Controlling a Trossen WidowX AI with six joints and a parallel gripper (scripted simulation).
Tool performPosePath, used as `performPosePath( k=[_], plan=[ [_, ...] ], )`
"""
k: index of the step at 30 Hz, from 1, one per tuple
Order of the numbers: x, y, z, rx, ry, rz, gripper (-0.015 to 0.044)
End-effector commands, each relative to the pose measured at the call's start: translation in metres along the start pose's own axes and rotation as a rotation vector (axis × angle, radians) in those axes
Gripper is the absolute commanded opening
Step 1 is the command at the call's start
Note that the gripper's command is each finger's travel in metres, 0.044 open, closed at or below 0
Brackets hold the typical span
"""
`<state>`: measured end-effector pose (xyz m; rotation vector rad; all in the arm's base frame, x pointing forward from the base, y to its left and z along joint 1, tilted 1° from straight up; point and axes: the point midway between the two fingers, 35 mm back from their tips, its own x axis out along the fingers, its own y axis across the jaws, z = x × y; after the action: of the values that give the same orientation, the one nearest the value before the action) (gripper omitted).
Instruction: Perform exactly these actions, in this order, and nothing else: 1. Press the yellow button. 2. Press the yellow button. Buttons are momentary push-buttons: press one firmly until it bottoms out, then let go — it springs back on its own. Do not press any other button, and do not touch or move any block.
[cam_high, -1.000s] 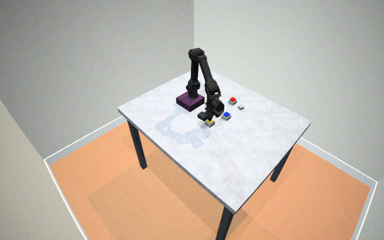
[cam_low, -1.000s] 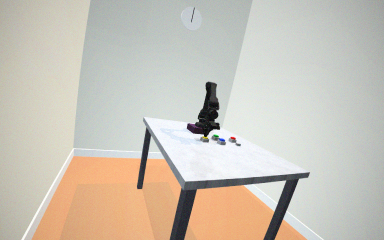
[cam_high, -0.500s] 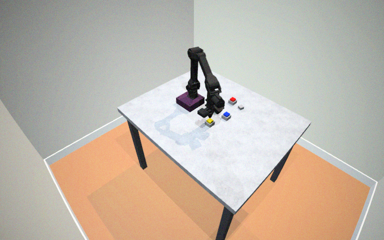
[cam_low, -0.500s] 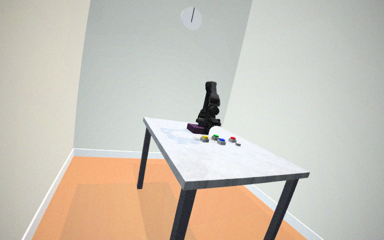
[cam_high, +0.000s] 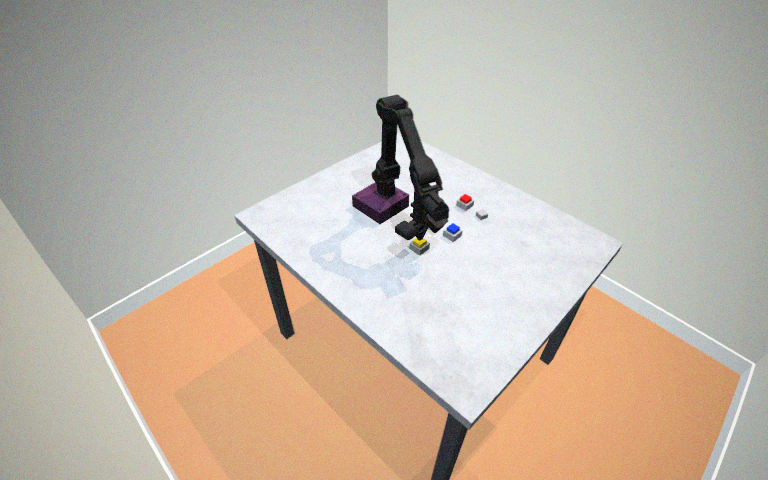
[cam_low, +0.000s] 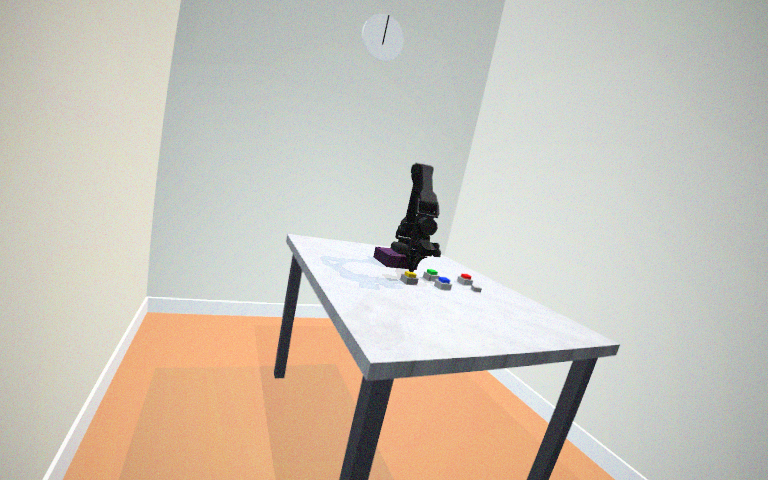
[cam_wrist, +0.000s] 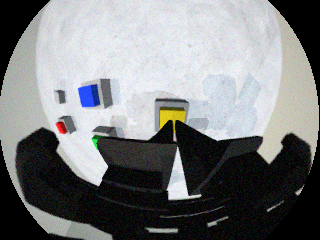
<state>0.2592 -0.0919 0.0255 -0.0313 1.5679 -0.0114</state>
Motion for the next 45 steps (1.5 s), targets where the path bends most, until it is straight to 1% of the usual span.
performPosePath(
  k=[1, 26, 27, 30, 35, 38, 42, 45],
  plan=[
    [0.008, 0.001, -0.001, 0.004, 0.002, 0.004, 0.0020],
    [0.011, 0.001, -0.001, 0.004, 0.002, 0.004, 0.0020],
    [0.008, 0.000, 0.000, 0.001, 0.001, 0.001, 0.0020],
    [-0.019, 0.001, -0.001, 0.004, 0.002, 0.004, 0.0020],
    [-0.022, 0.001, -0.001, 0.004, 0.002, 0.004, 0.0020],
    [-0.026, 0.019, 0.009, -0.007, -0.005, 0.007, 0.0099],
    [-0.037, 0.074, 0.029, -0.038, -0.021, 0.018, 0.0204],
    [-0.045, 0.116, 0.036, -0.055, -0.028, 0.027, 0.0283]
  ],
)
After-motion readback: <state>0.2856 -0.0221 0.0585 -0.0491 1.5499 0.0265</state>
